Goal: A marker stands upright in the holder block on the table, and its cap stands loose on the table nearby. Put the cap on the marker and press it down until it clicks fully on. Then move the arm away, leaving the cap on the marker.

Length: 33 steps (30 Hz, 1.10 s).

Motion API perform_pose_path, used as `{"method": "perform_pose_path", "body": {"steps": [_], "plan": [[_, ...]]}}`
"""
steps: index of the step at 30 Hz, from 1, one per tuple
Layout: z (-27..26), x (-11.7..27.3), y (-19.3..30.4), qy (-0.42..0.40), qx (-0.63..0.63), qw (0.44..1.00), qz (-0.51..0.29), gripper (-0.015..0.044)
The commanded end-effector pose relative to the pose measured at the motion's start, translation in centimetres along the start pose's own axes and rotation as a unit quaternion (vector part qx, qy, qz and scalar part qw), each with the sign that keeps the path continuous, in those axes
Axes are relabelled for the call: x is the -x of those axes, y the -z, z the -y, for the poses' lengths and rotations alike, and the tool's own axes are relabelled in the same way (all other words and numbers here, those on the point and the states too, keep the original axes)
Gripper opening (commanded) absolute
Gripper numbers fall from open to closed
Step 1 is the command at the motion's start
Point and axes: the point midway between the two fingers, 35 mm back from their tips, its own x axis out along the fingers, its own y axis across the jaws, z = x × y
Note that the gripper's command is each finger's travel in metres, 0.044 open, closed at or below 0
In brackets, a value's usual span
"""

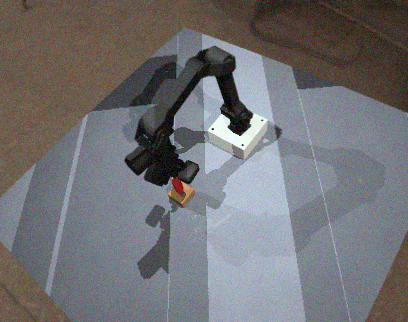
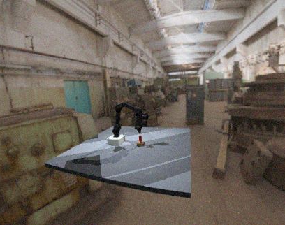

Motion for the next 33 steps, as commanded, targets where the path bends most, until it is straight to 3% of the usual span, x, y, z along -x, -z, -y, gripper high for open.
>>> {"method": "perform_pose_path", "body": {"steps": [1, 33], "plan": [[-0.1, -0.2, 0.1, -0.002, -0.061, 0.998, -0.001, 0.0000], [-0.1, -3.5, 0.1, -0.002, -0.061, 0.998, -0.001, 0.0000]]}}
